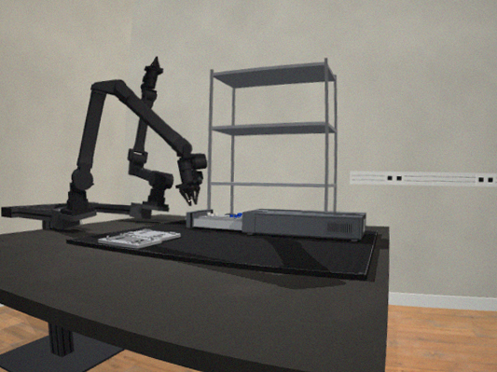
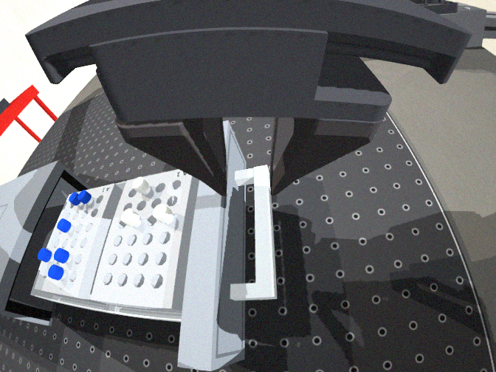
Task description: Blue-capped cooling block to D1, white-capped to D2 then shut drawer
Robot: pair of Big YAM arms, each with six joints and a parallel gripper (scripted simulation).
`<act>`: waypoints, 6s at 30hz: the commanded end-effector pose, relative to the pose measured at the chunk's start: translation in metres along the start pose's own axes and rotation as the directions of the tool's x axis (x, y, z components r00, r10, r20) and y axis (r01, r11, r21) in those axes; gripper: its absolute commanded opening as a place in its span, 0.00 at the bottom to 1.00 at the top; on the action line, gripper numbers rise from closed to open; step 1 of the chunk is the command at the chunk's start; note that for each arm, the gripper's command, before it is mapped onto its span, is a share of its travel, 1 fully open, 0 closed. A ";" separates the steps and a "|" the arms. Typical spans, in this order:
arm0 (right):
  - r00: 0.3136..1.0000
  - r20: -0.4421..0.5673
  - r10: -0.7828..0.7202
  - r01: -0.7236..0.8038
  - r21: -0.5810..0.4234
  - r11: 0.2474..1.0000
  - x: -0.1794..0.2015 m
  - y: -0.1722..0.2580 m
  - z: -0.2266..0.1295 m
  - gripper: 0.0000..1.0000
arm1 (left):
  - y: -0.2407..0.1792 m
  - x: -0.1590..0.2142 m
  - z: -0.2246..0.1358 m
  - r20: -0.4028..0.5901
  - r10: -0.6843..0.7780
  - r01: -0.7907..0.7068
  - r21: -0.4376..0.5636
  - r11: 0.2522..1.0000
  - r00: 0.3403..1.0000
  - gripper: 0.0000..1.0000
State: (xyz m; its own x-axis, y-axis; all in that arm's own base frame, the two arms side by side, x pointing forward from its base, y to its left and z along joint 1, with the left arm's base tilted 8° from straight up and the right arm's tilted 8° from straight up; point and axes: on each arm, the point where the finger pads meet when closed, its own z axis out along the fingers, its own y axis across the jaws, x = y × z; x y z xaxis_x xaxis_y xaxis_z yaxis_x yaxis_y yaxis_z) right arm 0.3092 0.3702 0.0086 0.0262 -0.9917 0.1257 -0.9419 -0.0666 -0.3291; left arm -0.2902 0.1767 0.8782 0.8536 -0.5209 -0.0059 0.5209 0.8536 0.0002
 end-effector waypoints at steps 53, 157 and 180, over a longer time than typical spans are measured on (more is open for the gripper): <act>0.999 0.033 0.017 -0.008 -0.232 0.973 -0.011 -0.109 -0.062 1.00 | -0.002 0.023 0.008 -0.034 0.008 -0.008 0.001 1.000 0.999 0.00; 0.999 0.035 -0.003 0.011 -0.222 0.975 -0.015 -0.203 -0.085 1.00 | -0.002 0.023 0.008 -0.034 0.008 -0.008 0.001 1.000 0.999 0.00; 0.999 0.035 -0.003 0.011 -0.222 0.975 -0.015 -0.203 -0.085 1.00 | -0.002 0.023 0.008 -0.034 0.008 -0.008 0.001 1.000 0.999 0.00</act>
State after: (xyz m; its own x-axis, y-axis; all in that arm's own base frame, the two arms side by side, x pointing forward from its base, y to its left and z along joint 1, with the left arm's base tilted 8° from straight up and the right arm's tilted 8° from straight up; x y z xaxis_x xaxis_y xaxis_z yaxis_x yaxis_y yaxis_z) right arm 0.4630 0.3894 0.1373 0.0167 -0.9927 0.1194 -0.9964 -0.0264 -0.0805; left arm -0.2902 0.1767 0.8782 0.8536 -0.5209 -0.0059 0.5209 0.8536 0.0002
